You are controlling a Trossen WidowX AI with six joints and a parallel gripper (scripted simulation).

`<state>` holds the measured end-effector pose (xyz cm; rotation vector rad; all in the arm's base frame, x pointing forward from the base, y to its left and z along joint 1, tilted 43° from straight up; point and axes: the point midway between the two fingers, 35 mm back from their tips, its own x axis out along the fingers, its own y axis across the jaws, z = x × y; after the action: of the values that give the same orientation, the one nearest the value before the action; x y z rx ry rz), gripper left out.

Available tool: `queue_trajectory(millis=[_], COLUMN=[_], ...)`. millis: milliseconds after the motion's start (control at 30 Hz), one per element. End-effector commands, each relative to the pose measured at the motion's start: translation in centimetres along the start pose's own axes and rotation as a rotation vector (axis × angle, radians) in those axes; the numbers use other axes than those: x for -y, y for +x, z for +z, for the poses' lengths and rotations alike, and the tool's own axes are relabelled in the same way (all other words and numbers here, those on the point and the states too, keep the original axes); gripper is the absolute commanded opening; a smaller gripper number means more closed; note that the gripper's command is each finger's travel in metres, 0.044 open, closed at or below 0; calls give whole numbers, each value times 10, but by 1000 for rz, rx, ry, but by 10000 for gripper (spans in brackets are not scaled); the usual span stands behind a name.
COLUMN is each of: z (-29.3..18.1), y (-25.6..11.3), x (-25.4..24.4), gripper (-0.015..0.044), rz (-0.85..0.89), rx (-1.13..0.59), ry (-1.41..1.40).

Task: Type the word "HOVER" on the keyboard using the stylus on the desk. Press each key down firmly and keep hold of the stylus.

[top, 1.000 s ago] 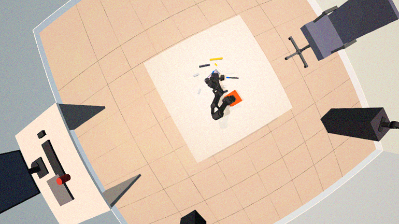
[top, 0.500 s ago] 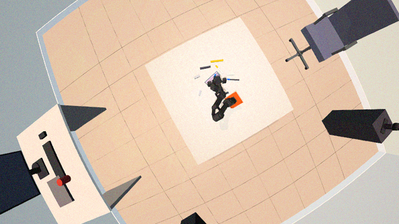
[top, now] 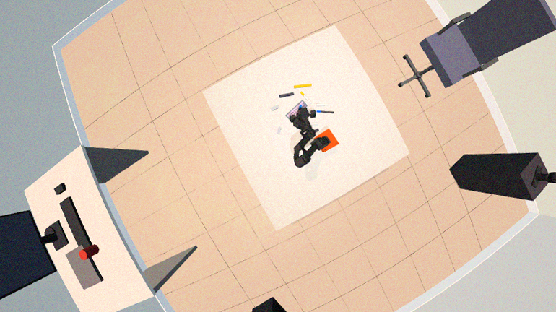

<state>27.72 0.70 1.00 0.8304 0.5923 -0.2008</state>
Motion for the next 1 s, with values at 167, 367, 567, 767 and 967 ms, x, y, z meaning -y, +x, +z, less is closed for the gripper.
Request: queue_trajectory(millis=[167,367,567,767,967], z=[-3,-3,-2,-5,-6], y=[0,0,0,2,3], x=[2,2,1,0,0], gripper=[81,81,81,81,81], rz=[-7,-7,-7,-7,-7], rx=[-2,-2,-2,-2,-2], ry=[5,5,5,6,6])
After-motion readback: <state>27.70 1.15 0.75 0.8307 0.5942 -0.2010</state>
